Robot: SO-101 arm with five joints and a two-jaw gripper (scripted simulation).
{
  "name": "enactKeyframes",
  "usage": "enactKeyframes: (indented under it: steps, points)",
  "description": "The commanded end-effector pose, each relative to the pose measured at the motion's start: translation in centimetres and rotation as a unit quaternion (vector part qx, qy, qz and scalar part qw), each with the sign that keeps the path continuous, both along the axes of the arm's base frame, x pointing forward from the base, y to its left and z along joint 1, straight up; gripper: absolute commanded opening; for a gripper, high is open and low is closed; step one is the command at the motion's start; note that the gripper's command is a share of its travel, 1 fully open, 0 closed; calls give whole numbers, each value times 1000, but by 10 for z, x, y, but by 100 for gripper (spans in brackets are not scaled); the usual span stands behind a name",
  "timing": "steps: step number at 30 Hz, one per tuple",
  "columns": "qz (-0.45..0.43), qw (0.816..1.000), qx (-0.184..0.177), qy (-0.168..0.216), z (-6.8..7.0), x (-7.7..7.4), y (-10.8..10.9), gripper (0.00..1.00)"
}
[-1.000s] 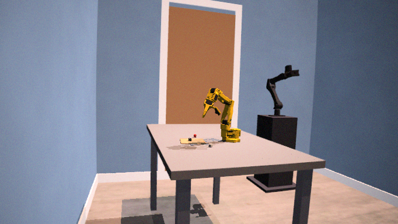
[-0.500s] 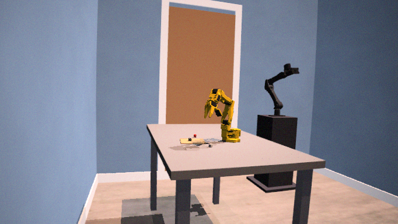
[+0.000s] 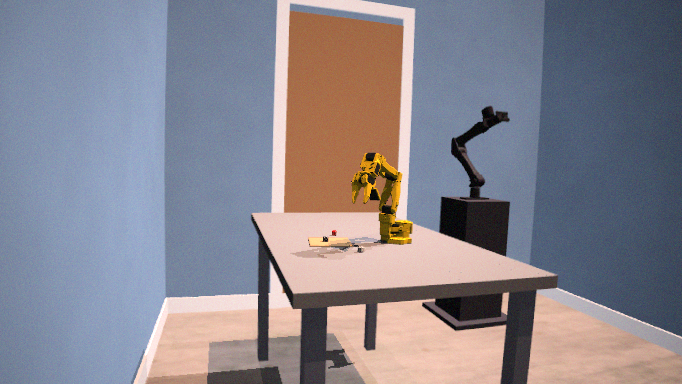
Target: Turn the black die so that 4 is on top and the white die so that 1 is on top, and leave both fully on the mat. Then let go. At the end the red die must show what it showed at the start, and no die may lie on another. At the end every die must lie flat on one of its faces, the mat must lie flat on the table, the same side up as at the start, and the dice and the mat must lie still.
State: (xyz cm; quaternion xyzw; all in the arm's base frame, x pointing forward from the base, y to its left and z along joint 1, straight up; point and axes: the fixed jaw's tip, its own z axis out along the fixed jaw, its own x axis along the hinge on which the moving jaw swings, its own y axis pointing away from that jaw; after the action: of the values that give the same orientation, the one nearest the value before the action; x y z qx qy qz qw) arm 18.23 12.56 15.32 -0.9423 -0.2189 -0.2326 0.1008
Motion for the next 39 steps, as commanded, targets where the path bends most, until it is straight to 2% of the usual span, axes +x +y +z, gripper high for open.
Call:
enactKeyframes:
  steps: [1,25,30,36,38,39]
  points:
    - [25,999,9,-27,9,-1,3,25]
    - [48,998,-3,-30,7,-2,5,25]
    - [49,999,-24,-1,-7,0,7,25]
    - [51,994,-72,68,-40,1,8,25]
    - [51,994,-72,68,-40,1,8,25]
    - [51,992,-81,81,-46,1,8,25]
